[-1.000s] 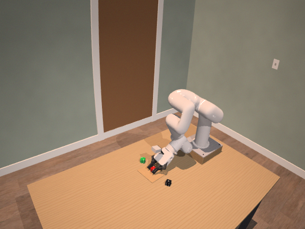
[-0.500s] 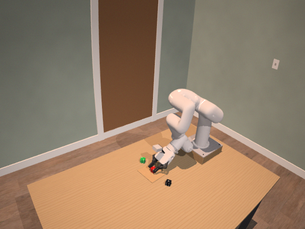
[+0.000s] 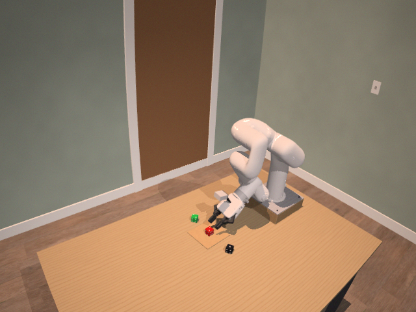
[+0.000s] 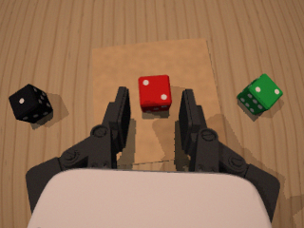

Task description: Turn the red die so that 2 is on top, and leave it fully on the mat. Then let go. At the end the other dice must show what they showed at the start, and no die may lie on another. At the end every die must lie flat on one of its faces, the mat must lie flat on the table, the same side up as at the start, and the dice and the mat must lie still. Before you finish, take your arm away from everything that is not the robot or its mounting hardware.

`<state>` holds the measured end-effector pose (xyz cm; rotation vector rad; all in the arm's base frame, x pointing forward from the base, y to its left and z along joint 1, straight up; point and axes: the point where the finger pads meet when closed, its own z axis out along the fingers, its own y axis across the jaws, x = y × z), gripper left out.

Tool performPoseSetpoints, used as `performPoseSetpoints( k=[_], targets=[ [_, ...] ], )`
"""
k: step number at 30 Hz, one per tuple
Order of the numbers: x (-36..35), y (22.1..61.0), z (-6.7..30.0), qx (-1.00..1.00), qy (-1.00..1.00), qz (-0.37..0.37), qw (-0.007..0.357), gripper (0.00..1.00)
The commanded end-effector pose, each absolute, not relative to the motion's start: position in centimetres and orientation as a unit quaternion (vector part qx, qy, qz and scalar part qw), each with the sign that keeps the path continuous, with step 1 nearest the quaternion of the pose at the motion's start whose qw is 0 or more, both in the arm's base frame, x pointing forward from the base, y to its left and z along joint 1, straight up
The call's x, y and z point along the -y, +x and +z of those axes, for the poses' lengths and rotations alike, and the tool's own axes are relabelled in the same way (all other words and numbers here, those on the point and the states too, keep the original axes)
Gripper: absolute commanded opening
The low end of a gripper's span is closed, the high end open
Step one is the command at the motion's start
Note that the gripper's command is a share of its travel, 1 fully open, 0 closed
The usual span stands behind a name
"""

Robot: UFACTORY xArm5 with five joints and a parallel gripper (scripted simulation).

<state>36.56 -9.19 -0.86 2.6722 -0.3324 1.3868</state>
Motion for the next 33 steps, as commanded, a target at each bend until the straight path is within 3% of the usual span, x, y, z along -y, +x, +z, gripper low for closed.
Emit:
performPoseSetpoints(
  k=[1,23,33],
  targets=[
    [9.2,36.4,-0.7,0.11,0.88,0.458,0.056,0.47],
    [9.1,36.3,4.8,0.11,0.88,0.458,0.056,0.47],
    [9.2,36.4,5.2,0.11,0.882,0.454,0.056,0.47]
  ],
)
